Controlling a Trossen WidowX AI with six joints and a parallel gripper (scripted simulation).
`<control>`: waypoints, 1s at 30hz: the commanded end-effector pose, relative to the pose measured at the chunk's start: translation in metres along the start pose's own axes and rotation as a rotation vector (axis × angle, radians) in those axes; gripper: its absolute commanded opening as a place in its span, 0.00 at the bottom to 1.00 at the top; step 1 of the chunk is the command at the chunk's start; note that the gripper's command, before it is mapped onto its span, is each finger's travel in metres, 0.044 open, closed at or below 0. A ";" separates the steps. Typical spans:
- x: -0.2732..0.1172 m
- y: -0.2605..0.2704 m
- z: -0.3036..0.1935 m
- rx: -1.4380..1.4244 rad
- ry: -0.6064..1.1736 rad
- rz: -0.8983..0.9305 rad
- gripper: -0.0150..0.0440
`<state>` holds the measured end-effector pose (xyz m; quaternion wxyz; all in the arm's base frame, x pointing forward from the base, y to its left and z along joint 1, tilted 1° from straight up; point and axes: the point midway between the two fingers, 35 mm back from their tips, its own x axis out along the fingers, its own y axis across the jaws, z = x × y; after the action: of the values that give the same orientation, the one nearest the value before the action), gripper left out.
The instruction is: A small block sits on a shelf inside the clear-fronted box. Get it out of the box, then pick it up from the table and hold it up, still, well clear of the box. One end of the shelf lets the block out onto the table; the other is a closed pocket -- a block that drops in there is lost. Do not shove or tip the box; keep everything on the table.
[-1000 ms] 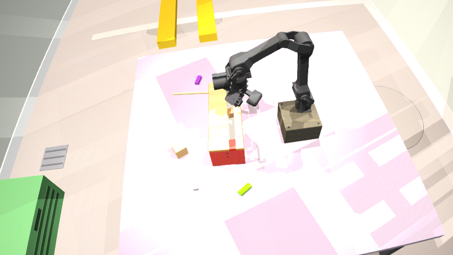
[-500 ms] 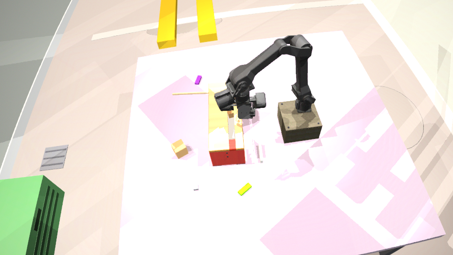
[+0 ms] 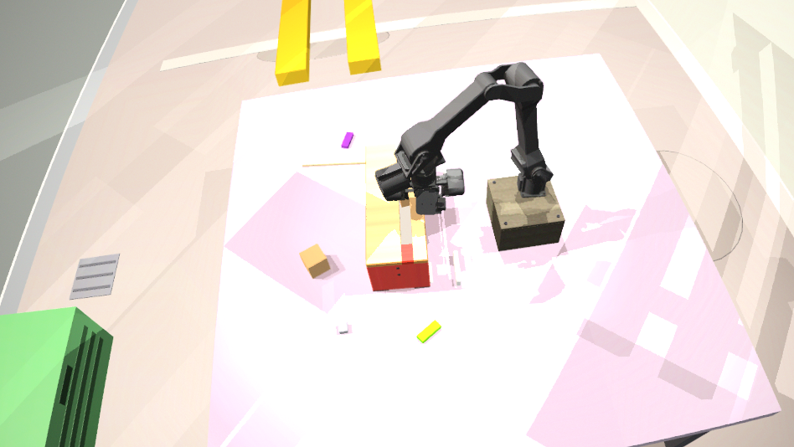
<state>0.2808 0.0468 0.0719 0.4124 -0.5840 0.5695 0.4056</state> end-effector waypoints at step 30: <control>0.045 -0.001 0.012 0.000 0.001 0.000 0.93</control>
<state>0.2824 0.0426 0.0241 0.4119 -0.5840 0.5698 0.4056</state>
